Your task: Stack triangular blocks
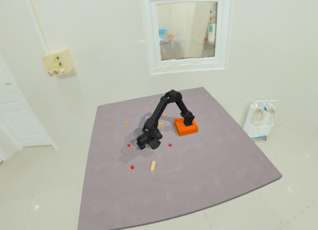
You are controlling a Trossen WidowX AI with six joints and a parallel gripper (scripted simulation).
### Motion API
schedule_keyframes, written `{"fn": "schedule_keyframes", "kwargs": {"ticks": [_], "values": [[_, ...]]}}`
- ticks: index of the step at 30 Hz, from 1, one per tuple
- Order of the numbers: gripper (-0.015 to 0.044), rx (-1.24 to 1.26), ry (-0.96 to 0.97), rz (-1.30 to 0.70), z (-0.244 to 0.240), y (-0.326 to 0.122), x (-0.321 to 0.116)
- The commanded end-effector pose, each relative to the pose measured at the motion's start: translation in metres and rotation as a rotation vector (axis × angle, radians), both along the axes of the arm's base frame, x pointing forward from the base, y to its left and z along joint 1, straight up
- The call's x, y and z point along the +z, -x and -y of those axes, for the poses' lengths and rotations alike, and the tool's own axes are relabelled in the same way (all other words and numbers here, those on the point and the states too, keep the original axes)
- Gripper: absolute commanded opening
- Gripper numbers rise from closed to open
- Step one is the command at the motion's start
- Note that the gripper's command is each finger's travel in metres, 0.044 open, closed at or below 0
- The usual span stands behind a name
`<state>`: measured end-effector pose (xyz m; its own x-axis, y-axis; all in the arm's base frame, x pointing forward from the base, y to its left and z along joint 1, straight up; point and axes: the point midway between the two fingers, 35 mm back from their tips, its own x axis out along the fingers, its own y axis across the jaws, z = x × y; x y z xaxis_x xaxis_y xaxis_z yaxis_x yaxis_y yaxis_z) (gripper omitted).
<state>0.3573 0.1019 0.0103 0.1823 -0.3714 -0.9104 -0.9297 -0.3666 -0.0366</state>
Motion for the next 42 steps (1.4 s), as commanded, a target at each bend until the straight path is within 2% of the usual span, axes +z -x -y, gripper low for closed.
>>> {"fn": "schedule_keyframes", "kwargs": {"ticks": [1, 10, 17, 25, 33, 42], "values": [[0.044, 0.005, 0.009, -0.009, 0.004, 0.001, -0.007], [0.044, 0.006, 0.01, -0.009, 0.01, 0.0, -0.017], [0.0256, 0.006, 0.01, -0.009, 0.01, 0.0, -0.017], [0.0203, 0.006, 0.01, -0.009, 0.01, 0.0, -0.017], [0.0, 0.001, 0.006, -0.008, 0.01, 0.0, -0.014], [0.0, 0.008, -0.197, -0.092, 0.02, -0.003, -0.004]]}}
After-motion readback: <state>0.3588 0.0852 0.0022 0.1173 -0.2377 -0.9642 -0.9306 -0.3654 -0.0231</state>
